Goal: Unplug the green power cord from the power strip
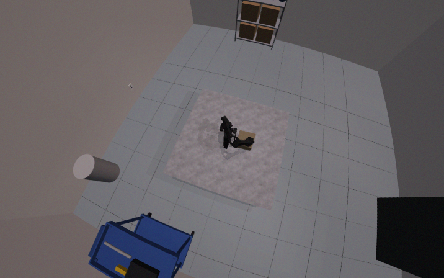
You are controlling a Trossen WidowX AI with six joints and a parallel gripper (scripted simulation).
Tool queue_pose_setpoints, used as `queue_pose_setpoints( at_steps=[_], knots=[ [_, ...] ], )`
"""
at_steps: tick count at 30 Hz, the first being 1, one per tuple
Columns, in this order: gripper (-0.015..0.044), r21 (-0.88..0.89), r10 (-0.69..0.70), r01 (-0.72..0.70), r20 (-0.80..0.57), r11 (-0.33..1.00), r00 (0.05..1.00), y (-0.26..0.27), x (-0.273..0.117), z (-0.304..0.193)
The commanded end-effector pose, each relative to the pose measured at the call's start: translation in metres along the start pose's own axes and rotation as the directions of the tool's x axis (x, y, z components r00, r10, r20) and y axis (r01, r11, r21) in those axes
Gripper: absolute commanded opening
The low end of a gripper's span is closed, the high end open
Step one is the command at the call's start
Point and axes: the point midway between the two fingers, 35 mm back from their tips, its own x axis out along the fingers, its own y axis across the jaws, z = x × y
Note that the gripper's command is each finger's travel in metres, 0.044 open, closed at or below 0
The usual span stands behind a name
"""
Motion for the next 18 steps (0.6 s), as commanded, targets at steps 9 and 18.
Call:
queue_pose_setpoints(
  at_steps=[9,18],
  knots=[
    [0.0000,-0.015,0.009,-0.008,0.091,1.000,0.996,0.003,-0.013,0.049],
    [0.0000,-0.015,0.009,-0.007,0.090,1.000,0.996,0.001,-0.017,0.063]
  ],
)
